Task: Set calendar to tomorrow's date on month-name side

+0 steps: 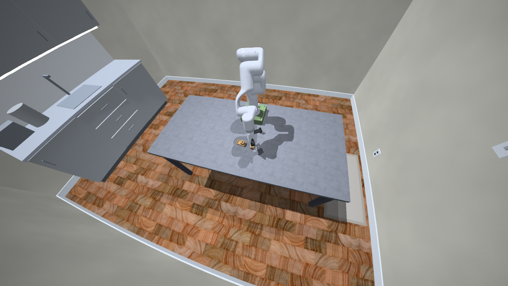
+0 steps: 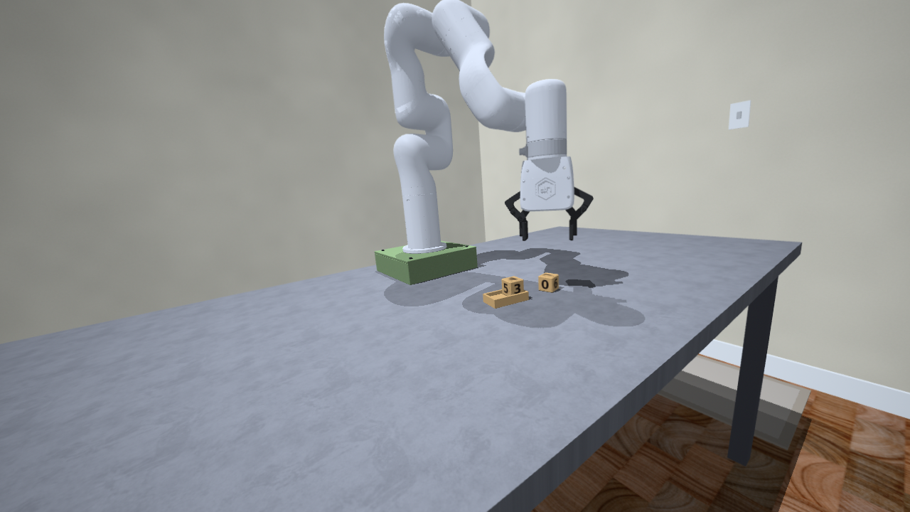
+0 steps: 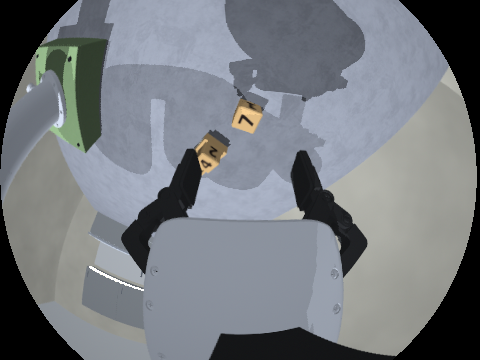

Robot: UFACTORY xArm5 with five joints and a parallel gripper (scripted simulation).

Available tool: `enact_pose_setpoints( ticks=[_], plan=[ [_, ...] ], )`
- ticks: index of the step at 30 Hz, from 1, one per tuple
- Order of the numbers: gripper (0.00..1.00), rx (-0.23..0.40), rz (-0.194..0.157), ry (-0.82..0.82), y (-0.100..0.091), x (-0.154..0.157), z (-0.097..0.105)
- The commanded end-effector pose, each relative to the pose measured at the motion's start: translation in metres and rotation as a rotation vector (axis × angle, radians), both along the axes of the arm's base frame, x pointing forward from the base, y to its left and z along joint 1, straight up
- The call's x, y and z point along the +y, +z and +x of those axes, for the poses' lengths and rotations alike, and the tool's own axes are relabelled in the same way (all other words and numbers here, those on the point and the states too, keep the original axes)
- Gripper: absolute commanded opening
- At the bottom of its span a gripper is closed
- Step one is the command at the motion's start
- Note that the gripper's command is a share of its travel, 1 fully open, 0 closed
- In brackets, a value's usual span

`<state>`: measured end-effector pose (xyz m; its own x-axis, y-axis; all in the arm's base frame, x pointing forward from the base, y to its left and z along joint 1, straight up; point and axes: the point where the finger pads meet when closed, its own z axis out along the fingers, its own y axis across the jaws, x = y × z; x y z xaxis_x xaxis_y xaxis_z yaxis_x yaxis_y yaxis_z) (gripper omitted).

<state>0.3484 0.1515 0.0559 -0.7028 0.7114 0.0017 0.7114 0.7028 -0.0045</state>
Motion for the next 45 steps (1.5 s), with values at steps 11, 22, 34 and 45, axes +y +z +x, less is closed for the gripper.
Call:
enact_pose_setpoints(
  ticks=[11,22,34,45],
  plan=[
    [1.0,-0.003,0.003,0.457,-0.0018,0.0006,0.0007],
    [1.0,-0.002,0.003,0.768,-0.0038,0.0007,0.0004],
    [1.0,-0.001,0.004,1.099,-0.0058,0.0008,0.0001],
    [0.49,-0.001,0.005,1.2,-0.0065,0.0008,0.0]
  ],
)
